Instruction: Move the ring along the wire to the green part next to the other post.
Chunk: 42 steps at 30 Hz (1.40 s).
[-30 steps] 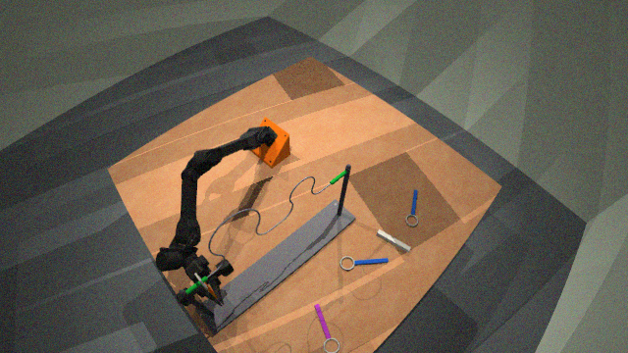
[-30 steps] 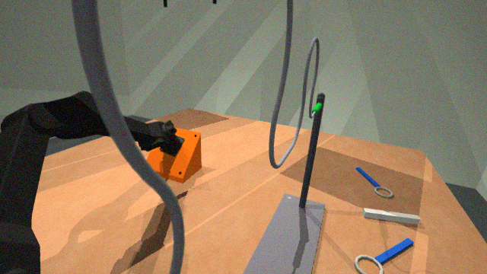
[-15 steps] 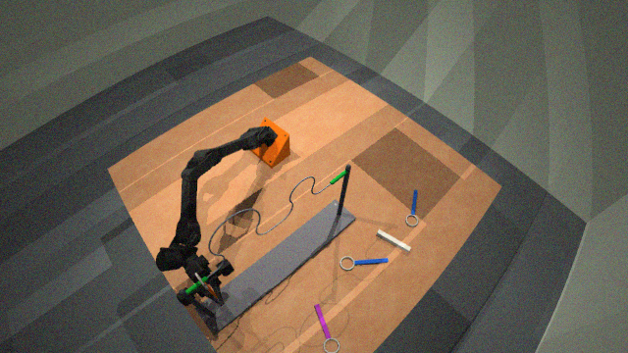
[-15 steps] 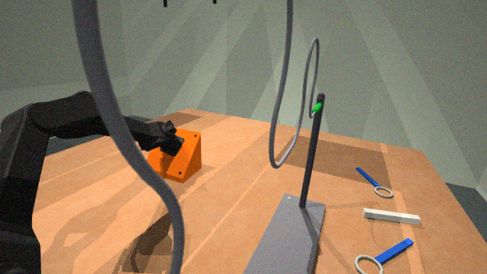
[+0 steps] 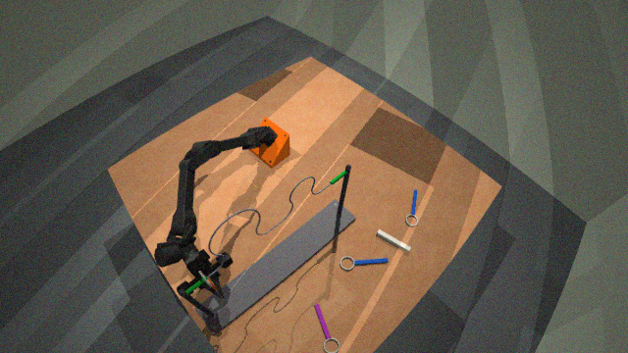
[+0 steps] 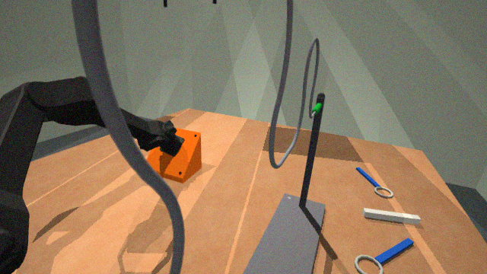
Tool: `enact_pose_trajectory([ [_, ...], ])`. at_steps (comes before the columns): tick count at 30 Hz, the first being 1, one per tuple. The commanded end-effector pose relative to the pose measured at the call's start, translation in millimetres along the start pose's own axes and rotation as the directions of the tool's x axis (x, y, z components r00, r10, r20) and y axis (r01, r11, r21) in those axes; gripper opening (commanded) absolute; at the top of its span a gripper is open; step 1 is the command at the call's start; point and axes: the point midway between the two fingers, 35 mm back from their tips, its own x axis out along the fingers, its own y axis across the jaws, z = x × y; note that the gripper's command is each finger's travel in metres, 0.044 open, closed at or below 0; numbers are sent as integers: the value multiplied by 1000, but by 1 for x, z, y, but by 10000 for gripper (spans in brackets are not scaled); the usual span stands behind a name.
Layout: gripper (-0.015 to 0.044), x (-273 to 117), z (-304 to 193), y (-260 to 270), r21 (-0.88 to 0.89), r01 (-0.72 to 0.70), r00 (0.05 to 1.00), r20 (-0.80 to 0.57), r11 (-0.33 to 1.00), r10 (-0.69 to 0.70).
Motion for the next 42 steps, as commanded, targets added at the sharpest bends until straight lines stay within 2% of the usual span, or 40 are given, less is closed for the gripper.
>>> enact_pose_trajectory([
  [1,-150,-9,0,4,-5,1,998,-68,1000,-1],
  [19,-150,-46,6,29,53,-10,930,-366,999,29],
  [28,-150,-46,6,49,151,-25,927,-366,988,79],
  [42,-150,-48,17,91,407,-60,922,-327,912,207],
])
